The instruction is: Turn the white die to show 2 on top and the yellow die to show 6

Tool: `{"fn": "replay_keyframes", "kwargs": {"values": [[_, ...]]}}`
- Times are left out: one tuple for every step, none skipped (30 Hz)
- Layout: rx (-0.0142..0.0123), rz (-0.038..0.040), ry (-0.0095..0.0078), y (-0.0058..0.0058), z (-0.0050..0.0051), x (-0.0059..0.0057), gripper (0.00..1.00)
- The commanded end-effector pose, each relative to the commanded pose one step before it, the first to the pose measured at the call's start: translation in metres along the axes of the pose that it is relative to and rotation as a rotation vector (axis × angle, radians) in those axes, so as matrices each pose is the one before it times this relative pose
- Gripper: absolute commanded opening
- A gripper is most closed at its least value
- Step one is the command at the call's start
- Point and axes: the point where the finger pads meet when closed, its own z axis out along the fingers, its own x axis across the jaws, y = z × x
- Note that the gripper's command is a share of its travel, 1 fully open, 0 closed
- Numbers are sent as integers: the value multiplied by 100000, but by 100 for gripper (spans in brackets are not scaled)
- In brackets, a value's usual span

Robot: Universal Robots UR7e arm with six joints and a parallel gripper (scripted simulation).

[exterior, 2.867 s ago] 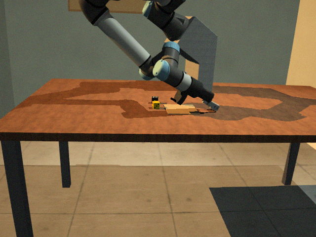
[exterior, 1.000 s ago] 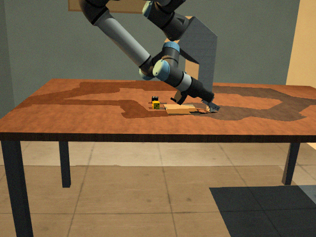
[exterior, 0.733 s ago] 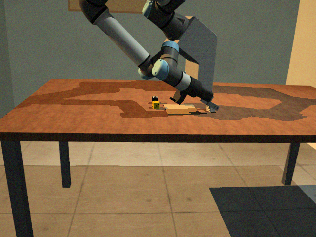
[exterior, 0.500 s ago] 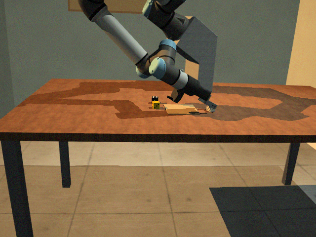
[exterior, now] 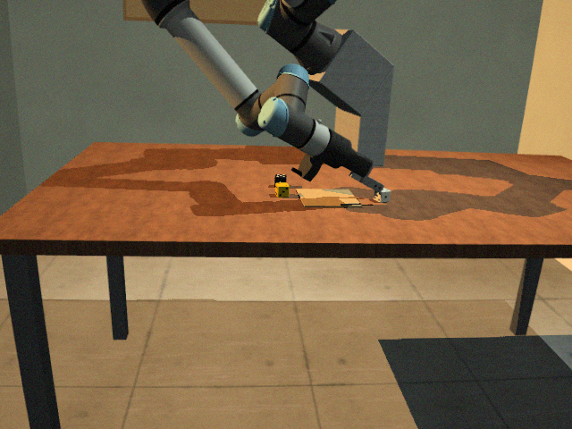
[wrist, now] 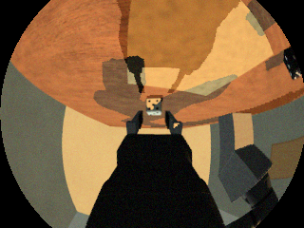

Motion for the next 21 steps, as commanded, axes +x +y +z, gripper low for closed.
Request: {"fn": "replay_keyframes", "kwargs": {"values": [[-55, -73, 13, 239, -168, -11, 87], [0, 0, 0, 155, -83, 0, 87], [0, 0, 0, 209, -111, 0, 87], [0, 0, 0, 260, -138, 0, 87], [0, 0, 0, 307, -164, 0, 87], [0, 0, 0, 348, -185, 0, 87], [0, 0, 0, 380, -202, 0, 87], [0, 0, 0, 401, -213, 0, 87], [0, 0, 0, 412, -219, 0, 87], [0, 0, 0, 411, -219, 0, 87], [0, 0, 0, 399, -212, 0, 87], [0, 0, 0, 377, -200, 0, 87], [0, 0, 0, 0, 0, 0, 87], [0, 0, 0, 0, 0, 0, 87], [0, 0, 0, 344, -183, 0, 87], [0, 0, 0, 304, -161, 0, 87], [0, 0, 0, 256, -136, 0, 87], [0, 0, 0, 205, -109, 0, 87], [0, 0, 0, 153, -81, 0, 87], [0, 0, 0, 102, -54, 0, 87], [0, 0, 0, 58, -31, 0, 87]]}}
